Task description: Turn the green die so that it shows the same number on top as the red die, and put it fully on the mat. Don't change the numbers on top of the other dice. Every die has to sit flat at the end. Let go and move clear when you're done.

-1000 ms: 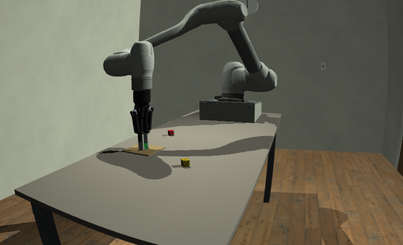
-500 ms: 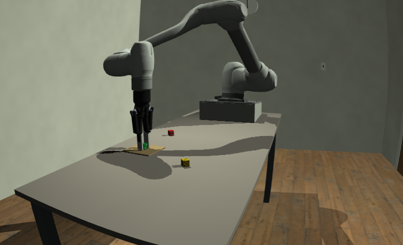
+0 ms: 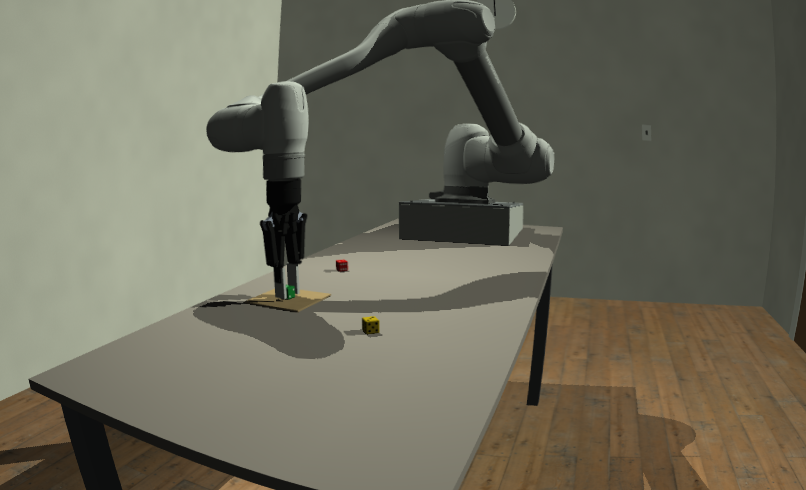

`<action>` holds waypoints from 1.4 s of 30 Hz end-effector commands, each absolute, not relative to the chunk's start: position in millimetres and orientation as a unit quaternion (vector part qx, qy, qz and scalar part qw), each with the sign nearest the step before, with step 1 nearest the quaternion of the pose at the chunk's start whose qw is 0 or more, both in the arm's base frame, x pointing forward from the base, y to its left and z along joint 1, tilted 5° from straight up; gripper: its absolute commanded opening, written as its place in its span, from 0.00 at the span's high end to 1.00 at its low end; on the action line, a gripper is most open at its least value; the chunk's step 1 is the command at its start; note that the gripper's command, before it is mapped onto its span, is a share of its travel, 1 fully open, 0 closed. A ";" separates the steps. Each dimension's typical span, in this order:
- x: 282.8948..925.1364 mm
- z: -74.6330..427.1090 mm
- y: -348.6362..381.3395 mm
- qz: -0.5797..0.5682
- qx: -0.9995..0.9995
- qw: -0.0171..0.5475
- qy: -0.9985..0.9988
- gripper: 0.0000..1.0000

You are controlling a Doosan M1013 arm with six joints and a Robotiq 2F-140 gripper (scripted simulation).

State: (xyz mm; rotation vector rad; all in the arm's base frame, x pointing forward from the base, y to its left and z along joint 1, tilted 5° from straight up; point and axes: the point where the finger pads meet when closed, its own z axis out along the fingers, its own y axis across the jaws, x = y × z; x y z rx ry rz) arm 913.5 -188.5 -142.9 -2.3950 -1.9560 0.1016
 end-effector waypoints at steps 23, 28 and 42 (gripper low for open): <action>920.6 -55.7 -188.1 0.033 -0.774 0.024 -0.632 0.68; 920.7 -54.9 -188.1 0.033 -0.774 0.024 -0.632 0.00; 920.7 -54.9 -188.1 0.033 -0.774 0.024 -0.632 0.00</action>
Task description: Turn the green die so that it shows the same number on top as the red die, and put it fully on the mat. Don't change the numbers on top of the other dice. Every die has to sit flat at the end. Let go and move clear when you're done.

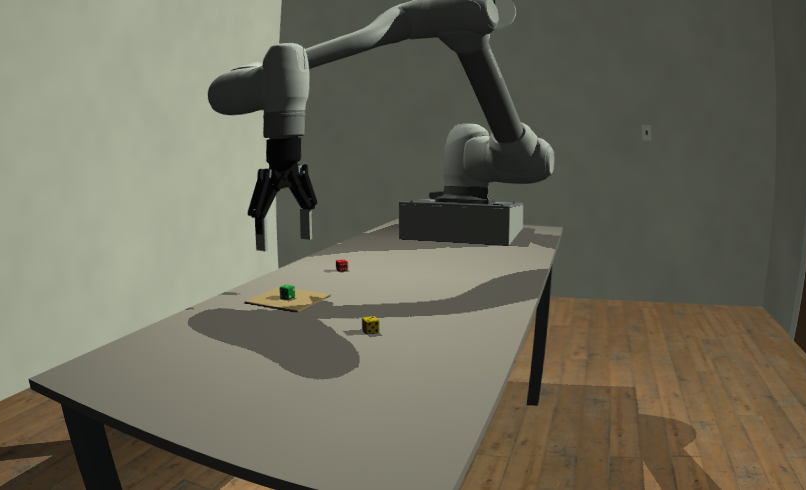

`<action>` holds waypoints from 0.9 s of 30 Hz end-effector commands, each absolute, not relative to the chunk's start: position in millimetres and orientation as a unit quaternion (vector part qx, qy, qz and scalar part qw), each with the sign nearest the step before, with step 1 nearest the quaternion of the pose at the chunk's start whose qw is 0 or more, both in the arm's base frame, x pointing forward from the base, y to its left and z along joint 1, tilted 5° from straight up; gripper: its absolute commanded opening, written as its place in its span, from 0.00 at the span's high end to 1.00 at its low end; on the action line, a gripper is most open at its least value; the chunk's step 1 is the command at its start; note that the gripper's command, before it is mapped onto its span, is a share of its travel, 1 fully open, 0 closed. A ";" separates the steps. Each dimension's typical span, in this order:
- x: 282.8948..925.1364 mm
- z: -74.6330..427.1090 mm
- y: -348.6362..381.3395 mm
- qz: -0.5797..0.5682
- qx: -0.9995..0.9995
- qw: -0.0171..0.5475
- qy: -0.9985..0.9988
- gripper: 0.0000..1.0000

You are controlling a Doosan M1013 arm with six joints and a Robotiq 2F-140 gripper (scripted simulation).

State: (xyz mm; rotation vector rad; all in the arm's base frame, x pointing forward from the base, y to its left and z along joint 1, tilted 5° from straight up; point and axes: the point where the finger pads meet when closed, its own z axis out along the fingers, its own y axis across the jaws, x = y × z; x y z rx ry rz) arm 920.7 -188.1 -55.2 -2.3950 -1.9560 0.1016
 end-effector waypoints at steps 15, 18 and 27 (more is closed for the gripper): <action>920.2 -62.5 -188.1 0.033 -0.771 0.024 -0.635 0.00; 920.2 -62.5 -188.1 0.033 -0.771 0.024 -0.635 0.68; 920.2 -62.5 -188.1 0.033 -0.771 0.024 -0.635 0.68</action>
